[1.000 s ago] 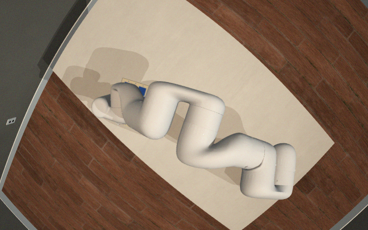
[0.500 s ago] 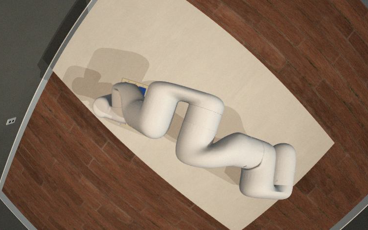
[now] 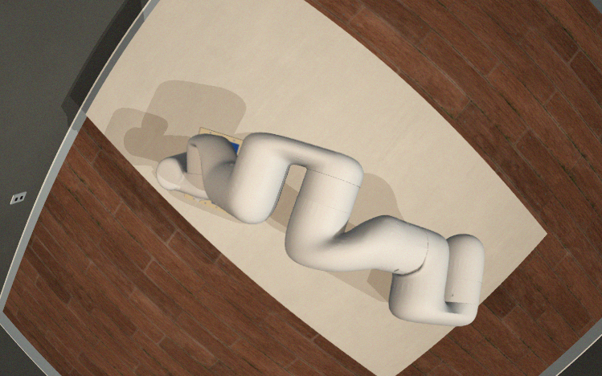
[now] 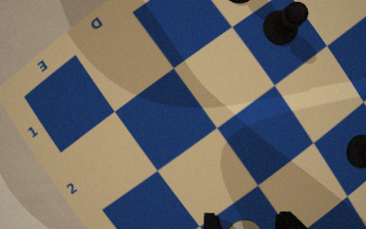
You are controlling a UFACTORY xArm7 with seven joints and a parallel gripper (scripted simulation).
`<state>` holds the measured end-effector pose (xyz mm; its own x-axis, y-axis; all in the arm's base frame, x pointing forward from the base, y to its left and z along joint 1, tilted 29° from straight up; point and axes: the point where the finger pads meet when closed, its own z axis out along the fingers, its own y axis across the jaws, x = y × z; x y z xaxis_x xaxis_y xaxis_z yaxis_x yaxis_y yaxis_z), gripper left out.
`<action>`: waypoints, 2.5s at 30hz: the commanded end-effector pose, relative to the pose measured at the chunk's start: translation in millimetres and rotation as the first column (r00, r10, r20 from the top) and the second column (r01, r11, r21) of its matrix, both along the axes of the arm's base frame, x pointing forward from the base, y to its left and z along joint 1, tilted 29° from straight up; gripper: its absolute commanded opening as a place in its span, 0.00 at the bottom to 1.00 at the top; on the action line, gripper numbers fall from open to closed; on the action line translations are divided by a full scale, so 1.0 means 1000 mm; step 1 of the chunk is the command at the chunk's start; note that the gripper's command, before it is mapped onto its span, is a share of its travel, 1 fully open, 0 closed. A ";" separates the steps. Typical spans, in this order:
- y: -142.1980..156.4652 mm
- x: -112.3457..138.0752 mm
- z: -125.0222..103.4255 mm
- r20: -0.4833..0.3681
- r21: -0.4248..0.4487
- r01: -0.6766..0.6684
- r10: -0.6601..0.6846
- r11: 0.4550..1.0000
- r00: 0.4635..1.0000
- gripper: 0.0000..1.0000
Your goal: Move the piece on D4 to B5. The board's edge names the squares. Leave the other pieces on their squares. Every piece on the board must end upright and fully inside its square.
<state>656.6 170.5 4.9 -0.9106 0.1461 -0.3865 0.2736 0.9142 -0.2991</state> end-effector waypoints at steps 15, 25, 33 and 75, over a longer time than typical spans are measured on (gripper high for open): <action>0.001 0.002 0.000 0.004 0.003 -0.002 0.002 1.000 1.000 0.35; 0.001 0.002 0.000 0.004 0.003 -0.002 0.002 1.000 1.000 0.35; 0.001 0.002 0.000 0.004 0.003 -0.002 0.002 1.000 1.000 0.35; 0.002 0.001 0.001 0.004 0.003 -0.002 0.002 1.000 1.000 0.00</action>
